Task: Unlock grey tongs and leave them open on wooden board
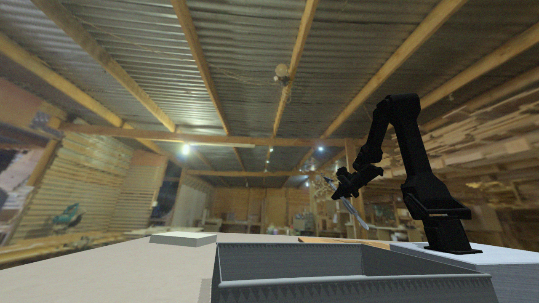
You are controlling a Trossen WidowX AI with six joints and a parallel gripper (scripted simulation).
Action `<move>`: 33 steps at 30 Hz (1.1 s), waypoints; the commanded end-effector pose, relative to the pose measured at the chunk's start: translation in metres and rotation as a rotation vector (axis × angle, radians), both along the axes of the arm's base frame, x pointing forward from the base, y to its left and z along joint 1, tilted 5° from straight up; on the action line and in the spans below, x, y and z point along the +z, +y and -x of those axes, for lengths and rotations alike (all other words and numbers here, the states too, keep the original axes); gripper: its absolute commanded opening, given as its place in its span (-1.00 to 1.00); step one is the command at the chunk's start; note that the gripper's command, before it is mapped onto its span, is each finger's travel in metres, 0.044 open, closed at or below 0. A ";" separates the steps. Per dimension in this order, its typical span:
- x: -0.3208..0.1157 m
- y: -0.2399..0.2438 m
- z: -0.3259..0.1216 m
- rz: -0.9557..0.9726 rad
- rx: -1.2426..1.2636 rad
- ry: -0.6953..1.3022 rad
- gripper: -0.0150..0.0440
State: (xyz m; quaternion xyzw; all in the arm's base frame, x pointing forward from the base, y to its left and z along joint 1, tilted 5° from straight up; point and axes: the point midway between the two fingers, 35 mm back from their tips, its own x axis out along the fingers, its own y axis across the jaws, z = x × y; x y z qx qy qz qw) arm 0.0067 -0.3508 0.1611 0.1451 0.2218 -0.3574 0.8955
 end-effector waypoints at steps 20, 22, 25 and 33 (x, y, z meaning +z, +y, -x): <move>-0.033 -0.012 -0.017 -0.395 0.030 0.407 -1.00; -0.034 -0.010 -0.018 -0.426 0.038 0.449 -1.00; -0.036 -0.008 -0.019 -0.470 0.053 0.516 -1.00; -0.037 -0.001 -0.020 -0.575 0.104 0.704 -1.00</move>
